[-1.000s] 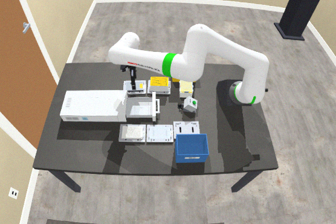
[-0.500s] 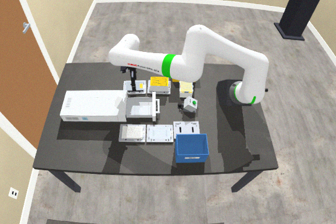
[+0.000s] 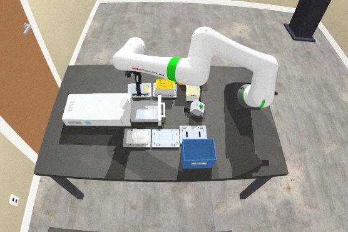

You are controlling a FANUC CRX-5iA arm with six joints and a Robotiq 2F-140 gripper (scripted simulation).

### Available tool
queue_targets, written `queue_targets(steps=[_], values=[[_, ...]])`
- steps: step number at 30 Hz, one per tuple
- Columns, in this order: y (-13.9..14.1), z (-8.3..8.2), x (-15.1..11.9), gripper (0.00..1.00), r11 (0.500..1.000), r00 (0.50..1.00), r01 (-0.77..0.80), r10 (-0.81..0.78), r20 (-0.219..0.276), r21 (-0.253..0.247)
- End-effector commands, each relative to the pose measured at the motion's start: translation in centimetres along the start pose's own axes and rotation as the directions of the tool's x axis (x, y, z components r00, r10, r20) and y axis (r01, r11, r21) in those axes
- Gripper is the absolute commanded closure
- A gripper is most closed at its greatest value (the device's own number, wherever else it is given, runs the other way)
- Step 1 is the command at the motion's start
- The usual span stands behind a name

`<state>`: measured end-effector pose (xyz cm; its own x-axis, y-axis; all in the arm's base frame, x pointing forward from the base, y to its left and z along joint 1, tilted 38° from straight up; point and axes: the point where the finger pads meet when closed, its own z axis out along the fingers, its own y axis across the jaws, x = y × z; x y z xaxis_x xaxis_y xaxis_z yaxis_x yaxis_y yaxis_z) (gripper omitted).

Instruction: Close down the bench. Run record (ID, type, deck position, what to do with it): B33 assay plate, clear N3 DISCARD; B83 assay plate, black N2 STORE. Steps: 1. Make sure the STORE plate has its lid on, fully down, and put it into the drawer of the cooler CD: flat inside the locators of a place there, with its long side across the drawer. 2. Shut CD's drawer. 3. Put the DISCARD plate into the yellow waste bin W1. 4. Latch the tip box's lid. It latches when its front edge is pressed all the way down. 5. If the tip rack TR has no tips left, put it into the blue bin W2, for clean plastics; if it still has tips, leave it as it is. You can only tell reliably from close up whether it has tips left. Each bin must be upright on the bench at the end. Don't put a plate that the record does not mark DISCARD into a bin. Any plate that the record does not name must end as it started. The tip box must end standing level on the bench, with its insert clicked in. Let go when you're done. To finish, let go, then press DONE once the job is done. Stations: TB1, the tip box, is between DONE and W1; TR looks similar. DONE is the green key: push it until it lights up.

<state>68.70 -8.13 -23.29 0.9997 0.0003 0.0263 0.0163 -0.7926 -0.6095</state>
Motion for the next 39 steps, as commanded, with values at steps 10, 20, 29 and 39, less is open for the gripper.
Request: queue_targets(steps=[10, 20, 29, 39], values=[[0.03, 0.11, 0.07, 0.31, 1.0, 1.0, 0.0, 0.0, -0.002, -0.001], [0.03, 0.05, 0.07, 0.35, 1.0, 1.0, 0.0, 0.0, -0.002, -0.001], [0.03, 0.0, 0.07, 0.38, 1.0, 1.0, 0.0, 0.0, -0.002, -0.001], [0.03, -0.07, 0.07, 0.9, 1.0, 1.0, 0.0, 0.0, -0.002, -0.001]])
